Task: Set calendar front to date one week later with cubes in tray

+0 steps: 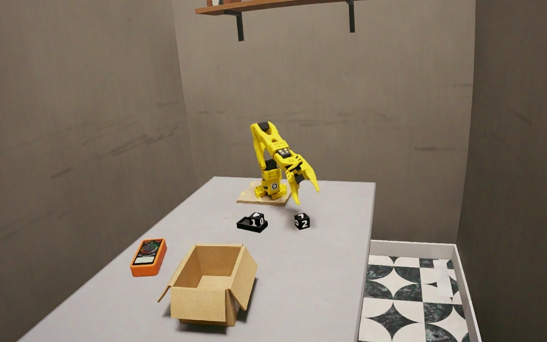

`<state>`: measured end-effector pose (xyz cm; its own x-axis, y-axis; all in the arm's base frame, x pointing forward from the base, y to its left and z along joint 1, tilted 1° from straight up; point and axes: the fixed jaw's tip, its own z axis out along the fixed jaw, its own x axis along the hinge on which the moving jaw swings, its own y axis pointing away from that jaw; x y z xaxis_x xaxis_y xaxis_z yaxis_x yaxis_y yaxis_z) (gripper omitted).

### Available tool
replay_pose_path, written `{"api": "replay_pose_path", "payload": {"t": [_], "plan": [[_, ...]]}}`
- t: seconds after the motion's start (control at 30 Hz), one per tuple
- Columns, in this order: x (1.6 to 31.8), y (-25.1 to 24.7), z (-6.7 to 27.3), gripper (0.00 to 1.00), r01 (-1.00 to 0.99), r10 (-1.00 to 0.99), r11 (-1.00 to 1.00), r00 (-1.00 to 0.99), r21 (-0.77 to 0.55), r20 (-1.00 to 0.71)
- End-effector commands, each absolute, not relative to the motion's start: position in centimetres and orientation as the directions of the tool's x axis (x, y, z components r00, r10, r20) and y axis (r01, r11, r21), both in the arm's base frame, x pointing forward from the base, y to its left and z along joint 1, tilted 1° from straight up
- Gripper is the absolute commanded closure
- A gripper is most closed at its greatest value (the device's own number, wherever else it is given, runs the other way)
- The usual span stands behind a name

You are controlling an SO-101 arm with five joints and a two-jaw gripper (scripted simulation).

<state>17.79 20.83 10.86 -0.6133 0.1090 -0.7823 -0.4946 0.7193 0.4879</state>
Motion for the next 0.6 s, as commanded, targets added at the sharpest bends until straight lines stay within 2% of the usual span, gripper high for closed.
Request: {"api": "replay_pose_path", "payload": {"t": [0.0, 0.57], "plan": [[17.06, 20.36, 11.84, 0.65, -0.532, -0.083, 0.757, -0.654, 0.380, -0.752], [16.47, 19.76, 12.19, 0.65, -0.563, -0.212, 0.775, -0.659, 0.286, -0.722]]}}
